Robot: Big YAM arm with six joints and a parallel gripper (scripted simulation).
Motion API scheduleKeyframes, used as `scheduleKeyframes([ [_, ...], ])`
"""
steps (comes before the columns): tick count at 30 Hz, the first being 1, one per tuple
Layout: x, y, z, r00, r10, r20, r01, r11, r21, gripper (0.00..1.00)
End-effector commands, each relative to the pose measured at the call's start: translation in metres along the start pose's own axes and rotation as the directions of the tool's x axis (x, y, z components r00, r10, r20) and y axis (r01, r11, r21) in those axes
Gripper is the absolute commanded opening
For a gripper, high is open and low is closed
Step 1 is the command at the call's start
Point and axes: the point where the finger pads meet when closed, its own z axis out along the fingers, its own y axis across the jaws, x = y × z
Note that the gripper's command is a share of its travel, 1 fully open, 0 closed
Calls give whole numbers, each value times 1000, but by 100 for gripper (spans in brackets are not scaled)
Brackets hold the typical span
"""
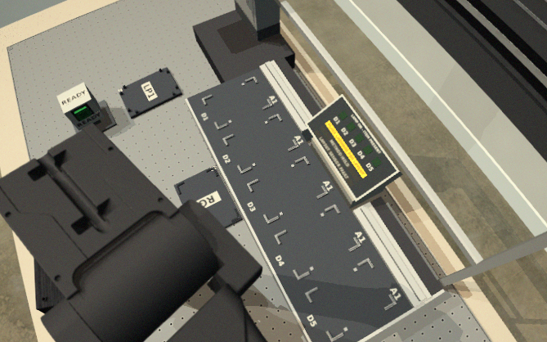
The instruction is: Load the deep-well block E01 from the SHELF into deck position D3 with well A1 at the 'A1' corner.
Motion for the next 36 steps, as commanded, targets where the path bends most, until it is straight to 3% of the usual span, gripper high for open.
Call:
scheduleKeyframes([
  [1,-12,3,-24,999,10,50,-10,1000,-13,100],
  [4,-12,3,-24,999,10,50,-10,1000,-13,100],
  [5,-7,-11,-29,998,34,61,-33,999,-14,100],
  [19,22,-75,-26,998,11,58,-11,1000,-10,100],
  [21,22,-75,-26,998,11,58,-11,1000,-10,100],
  [22,27,-70,1,1000,-6,12,6,1000,-4,100],
  [23,28,-76,-22,999,-4,52,4,1000,-10,100],
  [24,28,-89,-25,998,11,58,-11,1000,-8,100],
  [36,52,-144,-23,998,11,57,-11,1000,-4,100],
])
